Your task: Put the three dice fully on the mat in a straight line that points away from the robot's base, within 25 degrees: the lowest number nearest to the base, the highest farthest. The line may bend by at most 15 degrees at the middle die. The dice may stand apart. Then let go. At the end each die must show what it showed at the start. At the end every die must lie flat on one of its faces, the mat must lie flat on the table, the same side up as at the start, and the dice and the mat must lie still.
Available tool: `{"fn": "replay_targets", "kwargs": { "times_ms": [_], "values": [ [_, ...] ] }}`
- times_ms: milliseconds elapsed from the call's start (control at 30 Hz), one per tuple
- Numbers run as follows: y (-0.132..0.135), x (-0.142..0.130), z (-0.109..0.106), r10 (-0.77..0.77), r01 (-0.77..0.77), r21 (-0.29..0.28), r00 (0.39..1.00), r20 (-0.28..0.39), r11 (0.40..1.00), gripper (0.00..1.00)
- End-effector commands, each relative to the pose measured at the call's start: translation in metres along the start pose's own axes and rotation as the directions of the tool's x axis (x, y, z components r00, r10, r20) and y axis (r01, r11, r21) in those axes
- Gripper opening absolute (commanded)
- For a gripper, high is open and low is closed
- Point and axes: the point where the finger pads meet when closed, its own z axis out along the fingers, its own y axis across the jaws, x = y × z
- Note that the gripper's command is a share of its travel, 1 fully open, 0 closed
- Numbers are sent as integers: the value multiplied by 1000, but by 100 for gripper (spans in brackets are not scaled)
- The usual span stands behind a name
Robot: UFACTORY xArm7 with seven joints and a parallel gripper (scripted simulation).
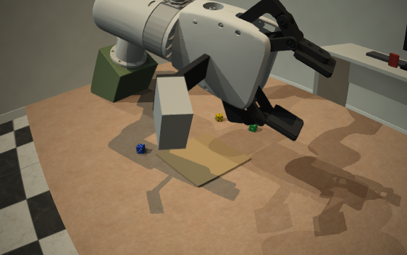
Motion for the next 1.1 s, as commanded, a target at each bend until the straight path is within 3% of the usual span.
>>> {"fn": "replay_targets", "kwargs": {
  "times_ms": [0, 33, 100, 633, 700, 1067],
  "values": [
    [31, -17, -28, 61, -58, -156, 998, 12, 986, 100],
    [31, -17, -28, 61, -58, -156, 998, 12, 986, 100],
    [47, -23, -42, 85, -81, -226, 996, 6, 971, 100],
    [47, -23, -42, 85, -82, -227, 996, 6, 970, 100],
    [80, -35, -74, 124, -123, -370, 992, -22, 921, 100],
    [80, -35, -74, 124, -123, -370, 992, -22, 921, 100]
  ]
}}
